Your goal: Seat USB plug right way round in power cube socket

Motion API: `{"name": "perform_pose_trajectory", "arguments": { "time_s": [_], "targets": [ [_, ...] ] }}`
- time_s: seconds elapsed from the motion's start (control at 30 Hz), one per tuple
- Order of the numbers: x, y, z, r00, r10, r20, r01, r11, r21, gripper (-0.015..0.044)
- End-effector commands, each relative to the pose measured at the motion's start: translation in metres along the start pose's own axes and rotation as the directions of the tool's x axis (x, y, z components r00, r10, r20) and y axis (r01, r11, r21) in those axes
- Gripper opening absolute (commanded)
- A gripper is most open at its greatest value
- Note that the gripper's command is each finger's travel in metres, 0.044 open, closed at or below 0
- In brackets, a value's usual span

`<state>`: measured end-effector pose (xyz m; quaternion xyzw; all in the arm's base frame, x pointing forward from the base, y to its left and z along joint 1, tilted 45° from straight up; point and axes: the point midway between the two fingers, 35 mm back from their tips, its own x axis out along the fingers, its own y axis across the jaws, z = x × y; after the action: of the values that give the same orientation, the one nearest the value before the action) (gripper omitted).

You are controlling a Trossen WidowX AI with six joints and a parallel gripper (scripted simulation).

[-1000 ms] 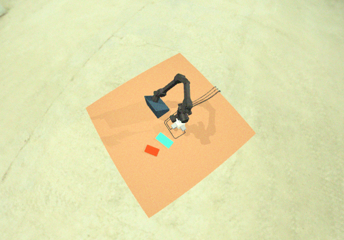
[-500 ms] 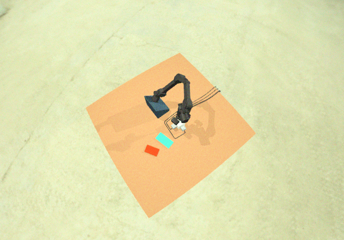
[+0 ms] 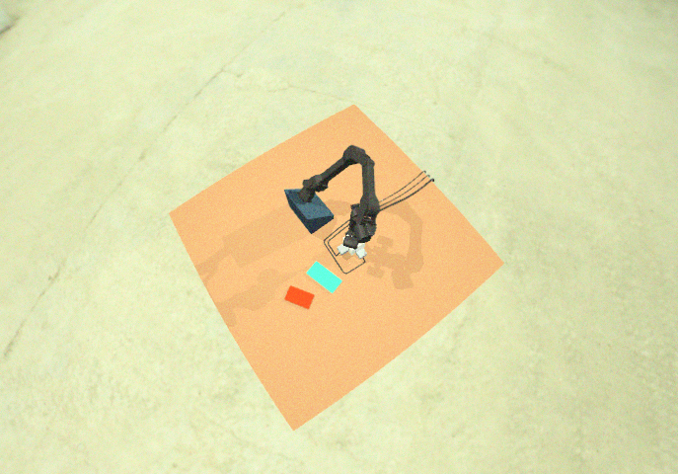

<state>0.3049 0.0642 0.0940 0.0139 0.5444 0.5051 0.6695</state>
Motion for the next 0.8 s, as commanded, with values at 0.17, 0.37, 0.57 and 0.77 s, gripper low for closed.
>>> {"name": "perform_pose_trajectory", "arguments": {
  "time_s": [0.17,0.37,0.57,0.77],
  "targets": [
    [0.0006,0.0001,0.0003,1.0,0.0,-0.001,0.0,0.966,-0.259,0.0],
    [0.0006,0.0001,0.0002,1.0,0.0,-0.001,0.0,0.914,-0.406,0.0],
    [0.0006,0.0001,0.0002,1.0,0.0,-0.001,0.0,0.839,-0.544,0.0],
    [0.0006,0.0001,0.0002,1.0,0.0,-0.001,0.0,0.743,-0.669,0.0]
  ]
}}
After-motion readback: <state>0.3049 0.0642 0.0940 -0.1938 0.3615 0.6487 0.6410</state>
